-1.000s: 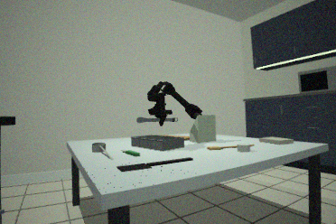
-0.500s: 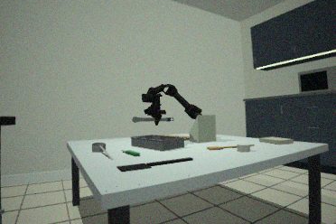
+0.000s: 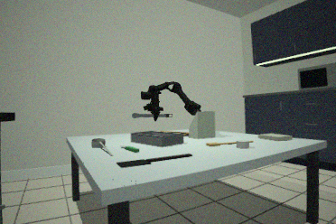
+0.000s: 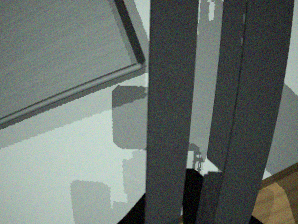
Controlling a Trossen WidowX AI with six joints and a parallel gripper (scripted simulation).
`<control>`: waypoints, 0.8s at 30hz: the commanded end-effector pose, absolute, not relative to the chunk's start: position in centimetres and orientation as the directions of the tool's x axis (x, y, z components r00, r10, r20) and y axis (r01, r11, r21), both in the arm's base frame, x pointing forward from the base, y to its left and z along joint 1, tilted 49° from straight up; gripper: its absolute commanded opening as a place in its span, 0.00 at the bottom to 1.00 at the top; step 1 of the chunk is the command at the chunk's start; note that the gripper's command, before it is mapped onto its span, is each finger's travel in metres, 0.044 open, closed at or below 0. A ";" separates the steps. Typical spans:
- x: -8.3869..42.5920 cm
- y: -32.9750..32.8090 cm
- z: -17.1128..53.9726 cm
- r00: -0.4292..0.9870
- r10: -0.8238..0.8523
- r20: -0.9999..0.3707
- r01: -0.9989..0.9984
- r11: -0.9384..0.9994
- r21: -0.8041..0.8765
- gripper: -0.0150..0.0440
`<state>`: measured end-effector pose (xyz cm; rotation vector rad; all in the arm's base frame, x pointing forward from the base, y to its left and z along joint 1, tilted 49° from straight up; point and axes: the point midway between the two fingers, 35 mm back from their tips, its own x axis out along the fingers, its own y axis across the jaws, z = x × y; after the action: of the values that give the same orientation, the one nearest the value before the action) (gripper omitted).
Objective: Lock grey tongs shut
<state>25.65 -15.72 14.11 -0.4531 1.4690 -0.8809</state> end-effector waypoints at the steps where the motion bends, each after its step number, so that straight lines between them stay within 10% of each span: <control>1: 24.6 -16.4 15.2 -0.122 -0.749 -0.651 0.245 0.613 -0.751 0.00; 24: 16.9 -21.4 19.8 -0.131 -0.690 -0.712 0.374 0.631 -0.680 0.00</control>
<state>17.91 -21.09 19.23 -0.2988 1.4448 -0.9342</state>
